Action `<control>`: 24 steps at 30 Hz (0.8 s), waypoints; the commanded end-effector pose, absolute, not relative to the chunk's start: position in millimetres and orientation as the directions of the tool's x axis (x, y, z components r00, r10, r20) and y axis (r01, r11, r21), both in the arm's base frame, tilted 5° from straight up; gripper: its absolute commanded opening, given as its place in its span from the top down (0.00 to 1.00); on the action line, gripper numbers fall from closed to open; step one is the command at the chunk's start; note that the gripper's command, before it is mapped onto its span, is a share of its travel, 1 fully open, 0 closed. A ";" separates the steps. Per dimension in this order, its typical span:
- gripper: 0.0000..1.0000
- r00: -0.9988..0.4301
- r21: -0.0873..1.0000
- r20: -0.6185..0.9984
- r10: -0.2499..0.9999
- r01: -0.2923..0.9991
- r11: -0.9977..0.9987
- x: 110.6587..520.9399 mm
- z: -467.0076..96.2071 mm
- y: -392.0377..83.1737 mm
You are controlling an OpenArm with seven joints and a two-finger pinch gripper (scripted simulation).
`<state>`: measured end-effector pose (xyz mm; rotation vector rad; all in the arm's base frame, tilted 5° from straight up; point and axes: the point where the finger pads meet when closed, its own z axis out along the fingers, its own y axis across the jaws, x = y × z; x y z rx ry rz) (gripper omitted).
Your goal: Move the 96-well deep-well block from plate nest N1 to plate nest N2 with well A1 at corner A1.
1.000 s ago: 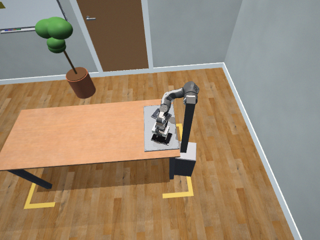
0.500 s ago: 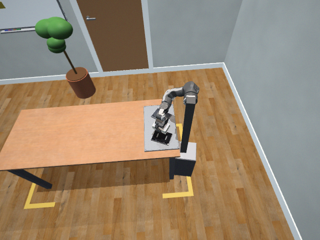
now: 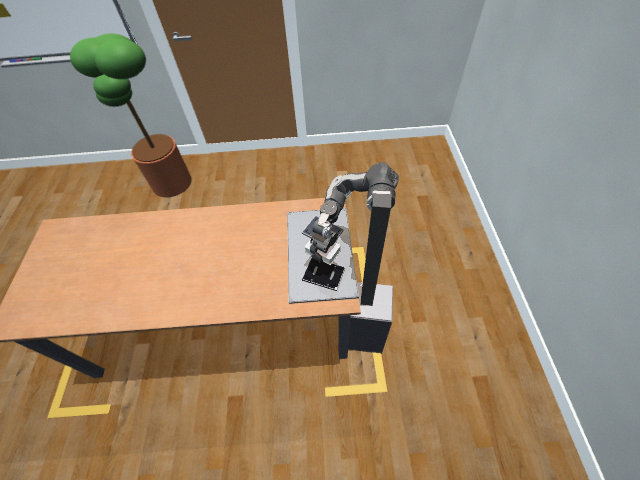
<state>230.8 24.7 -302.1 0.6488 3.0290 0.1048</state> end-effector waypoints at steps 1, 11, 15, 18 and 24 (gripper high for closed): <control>1.00 -0.909 0.076 -0.028 0.416 0.413 0.908 235.4 -303.4 12.5; 1.00 -0.908 0.078 -0.028 0.417 0.414 0.907 237.8 -304.4 -3.3; 1.00 -0.908 0.078 -0.028 0.417 0.414 0.907 237.8 -304.4 -3.3; 1.00 -0.908 0.076 -0.028 0.418 0.415 0.907 241.4 -306.2 -27.8; 1.00 -0.908 0.078 -0.028 0.417 0.414 0.907 243.9 -307.2 -43.6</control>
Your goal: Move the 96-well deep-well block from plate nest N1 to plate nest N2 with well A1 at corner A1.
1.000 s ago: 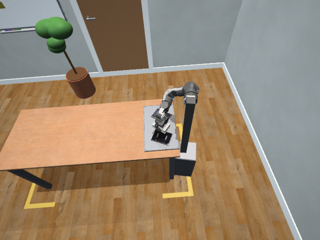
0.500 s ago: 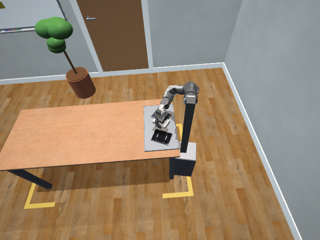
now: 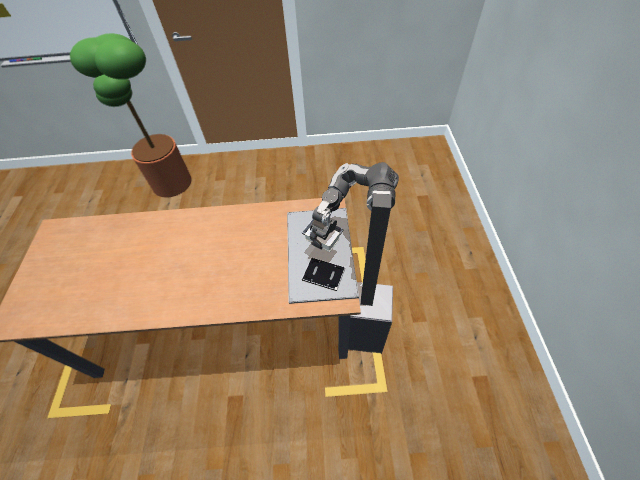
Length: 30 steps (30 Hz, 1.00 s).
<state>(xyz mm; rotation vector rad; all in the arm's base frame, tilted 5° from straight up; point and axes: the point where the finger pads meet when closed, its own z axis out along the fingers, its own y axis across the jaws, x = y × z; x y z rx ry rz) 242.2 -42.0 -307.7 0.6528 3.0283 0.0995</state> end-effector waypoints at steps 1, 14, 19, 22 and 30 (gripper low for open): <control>1.00 -0.908 0.078 -0.028 0.417 0.414 0.907 243.9 -307.2 -43.6; 1.00 -0.908 0.077 -0.028 0.418 0.414 0.907 249.9 -310.0 -84.1; 1.00 -0.908 0.077 -0.028 0.418 0.414 0.907 249.9 -310.0 -84.1; 1.00 -0.908 0.077 -0.028 0.418 0.414 0.907 249.9 -310.0 -84.1; 1.00 -0.908 0.077 -0.029 0.418 0.415 0.907 256.0 -312.9 -124.7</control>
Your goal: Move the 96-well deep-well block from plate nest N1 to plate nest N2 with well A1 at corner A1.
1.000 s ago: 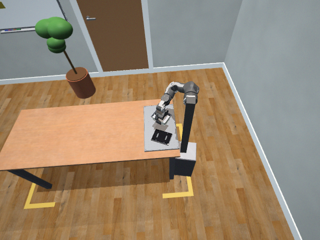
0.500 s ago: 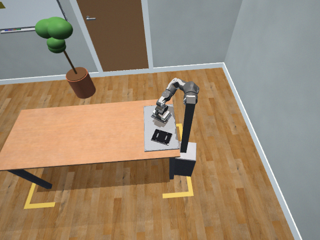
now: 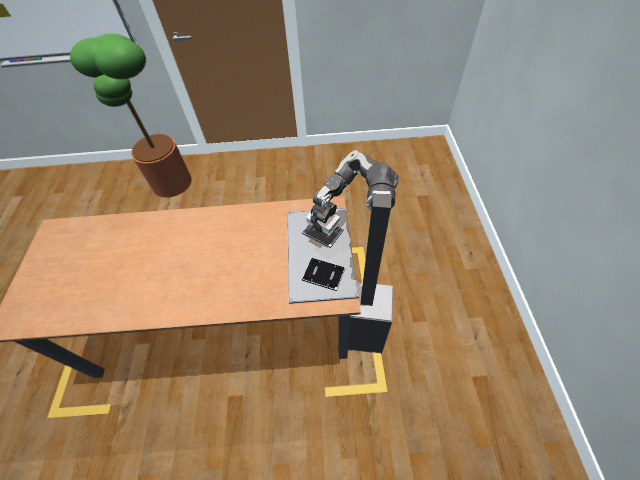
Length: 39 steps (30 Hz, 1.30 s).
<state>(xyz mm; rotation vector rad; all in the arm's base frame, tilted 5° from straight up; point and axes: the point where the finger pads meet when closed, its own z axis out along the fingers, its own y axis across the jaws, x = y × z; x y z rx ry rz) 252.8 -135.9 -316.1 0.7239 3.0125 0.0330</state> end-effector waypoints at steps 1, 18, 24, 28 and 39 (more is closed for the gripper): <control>1.00 -0.908 0.077 -0.029 0.418 0.415 0.907 256.0 -312.9 -124.7; 1.00 -0.908 0.077 -0.029 0.418 0.415 0.907 264.0 -314.4 -164.7; 1.00 -0.908 0.077 -0.029 0.418 0.415 0.907 264.0 -314.4 -164.7; 1.00 -0.908 0.077 -0.029 0.418 0.415 0.907 264.0 -314.4 -164.7; 1.00 -0.908 0.076 -0.029 0.418 0.415 0.907 264.8 -314.1 -165.1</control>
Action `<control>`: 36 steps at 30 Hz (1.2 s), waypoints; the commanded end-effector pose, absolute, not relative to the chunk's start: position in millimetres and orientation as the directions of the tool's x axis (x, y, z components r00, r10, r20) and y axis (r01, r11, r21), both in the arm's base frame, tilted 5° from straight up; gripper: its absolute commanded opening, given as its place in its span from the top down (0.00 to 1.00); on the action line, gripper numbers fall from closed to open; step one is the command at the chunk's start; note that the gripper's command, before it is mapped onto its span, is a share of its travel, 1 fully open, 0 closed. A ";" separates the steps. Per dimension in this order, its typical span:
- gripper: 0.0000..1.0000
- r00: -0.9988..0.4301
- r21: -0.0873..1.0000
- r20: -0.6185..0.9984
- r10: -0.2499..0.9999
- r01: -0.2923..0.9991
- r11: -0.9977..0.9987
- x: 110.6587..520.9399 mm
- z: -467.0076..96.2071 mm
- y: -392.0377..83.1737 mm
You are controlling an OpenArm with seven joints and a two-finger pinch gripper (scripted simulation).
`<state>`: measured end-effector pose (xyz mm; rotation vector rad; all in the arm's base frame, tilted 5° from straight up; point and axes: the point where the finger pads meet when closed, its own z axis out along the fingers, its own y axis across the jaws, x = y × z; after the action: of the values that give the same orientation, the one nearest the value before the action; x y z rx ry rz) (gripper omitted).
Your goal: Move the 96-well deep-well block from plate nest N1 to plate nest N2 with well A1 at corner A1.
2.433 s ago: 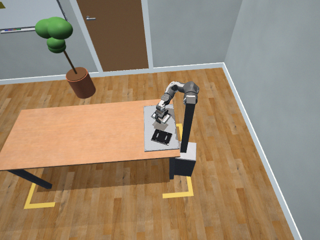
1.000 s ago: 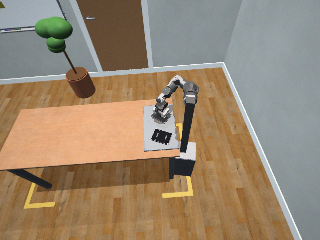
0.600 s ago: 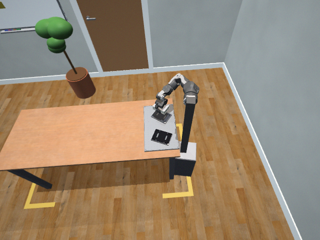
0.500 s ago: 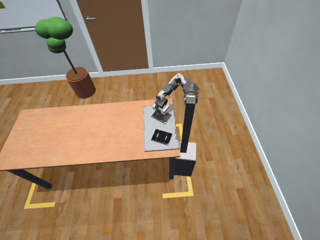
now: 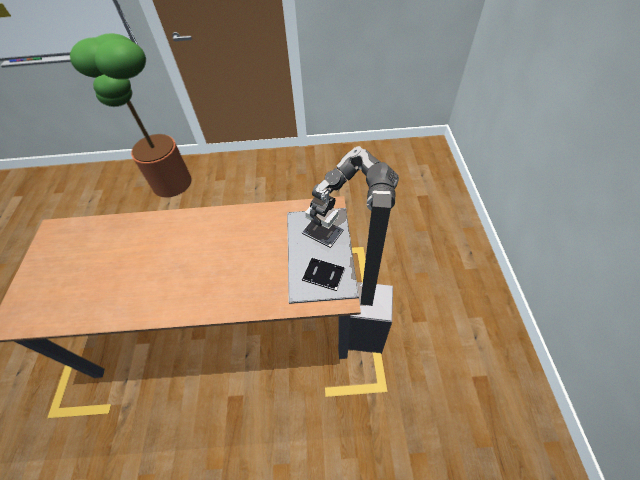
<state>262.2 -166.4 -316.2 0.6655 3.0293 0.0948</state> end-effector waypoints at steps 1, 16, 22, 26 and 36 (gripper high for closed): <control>1.00 -0.908 0.076 -0.029 0.418 0.415 0.907 264.8 -314.1 -165.1; 1.00 -0.908 0.077 -0.029 0.418 0.415 0.907 264.2 -313.6 -159.7; 1.00 -0.908 0.077 -0.029 0.418 0.415 0.907 264.2 -313.6 -159.7; 1.00 -0.908 0.077 -0.028 0.418 0.415 0.907 263.6 -326.7 -157.7; 1.00 -0.908 0.077 -0.026 0.418 0.415 0.907 262.8 -346.5 -154.8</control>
<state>260.9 -155.6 -347.7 0.6593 3.0339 0.0963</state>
